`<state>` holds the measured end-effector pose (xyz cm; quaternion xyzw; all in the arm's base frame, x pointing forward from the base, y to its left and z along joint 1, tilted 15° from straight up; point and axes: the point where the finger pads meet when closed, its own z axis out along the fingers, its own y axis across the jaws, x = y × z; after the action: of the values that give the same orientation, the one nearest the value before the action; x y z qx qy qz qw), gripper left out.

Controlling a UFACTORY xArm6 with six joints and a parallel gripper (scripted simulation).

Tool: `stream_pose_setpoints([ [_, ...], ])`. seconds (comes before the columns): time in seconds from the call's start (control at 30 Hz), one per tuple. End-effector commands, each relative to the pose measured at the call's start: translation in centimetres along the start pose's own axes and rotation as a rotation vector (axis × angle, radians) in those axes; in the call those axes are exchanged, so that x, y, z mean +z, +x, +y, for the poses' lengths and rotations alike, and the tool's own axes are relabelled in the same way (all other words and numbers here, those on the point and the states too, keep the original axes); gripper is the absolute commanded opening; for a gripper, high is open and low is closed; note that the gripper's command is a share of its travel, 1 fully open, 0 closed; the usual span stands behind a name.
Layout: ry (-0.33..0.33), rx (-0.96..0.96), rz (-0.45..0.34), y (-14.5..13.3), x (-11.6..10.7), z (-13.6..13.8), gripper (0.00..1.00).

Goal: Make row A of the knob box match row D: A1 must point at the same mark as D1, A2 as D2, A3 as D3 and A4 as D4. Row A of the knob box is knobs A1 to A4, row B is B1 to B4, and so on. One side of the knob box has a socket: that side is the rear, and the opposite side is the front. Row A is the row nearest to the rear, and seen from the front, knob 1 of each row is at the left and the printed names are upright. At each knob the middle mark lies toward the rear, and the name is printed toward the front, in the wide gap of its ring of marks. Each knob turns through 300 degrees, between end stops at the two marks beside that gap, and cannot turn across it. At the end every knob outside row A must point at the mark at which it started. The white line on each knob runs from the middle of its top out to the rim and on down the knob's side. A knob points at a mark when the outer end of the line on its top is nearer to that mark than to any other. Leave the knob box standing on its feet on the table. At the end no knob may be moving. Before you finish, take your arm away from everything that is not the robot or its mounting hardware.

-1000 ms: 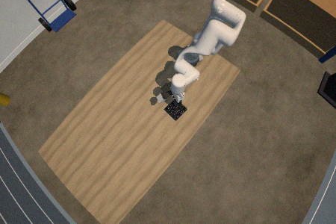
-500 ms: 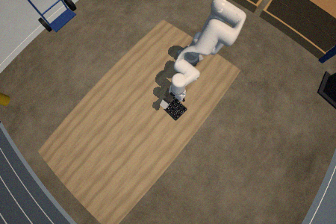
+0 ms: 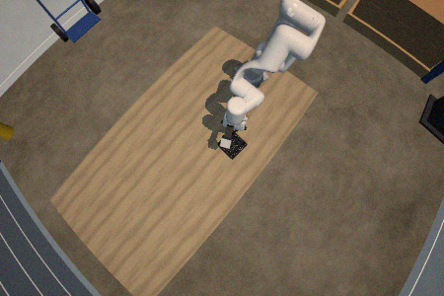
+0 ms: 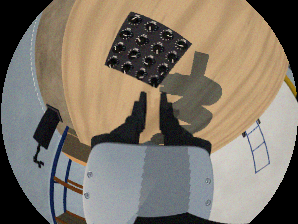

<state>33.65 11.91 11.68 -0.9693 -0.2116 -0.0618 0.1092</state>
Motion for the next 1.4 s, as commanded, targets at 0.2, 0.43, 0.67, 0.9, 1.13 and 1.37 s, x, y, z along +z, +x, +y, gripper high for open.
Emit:
stream_pose_setpoints([
  [0.2, 0.013, -0.309, 0.01, 0.13, -0.3, 0.01, 0.19],
  [0.43, 0.011, -0.512, 0.011, 0.12, -0.43, 0.01, 0.19],
  [0.67, 0.01, -0.697, 0.012, 0.12, -0.55, 0.01, 0.19],
  [0.9, 0.009, -0.894, 0.013, 0.11, -0.68, 0.0, 0.19],
  [1.13, 0.009, -0.984, 0.013, 0.11, -0.74, 0.0, 0.19],
  [1.37, 0.008, -1.007, 0.013, 0.11, -0.75, 0.0, 0.19],
])
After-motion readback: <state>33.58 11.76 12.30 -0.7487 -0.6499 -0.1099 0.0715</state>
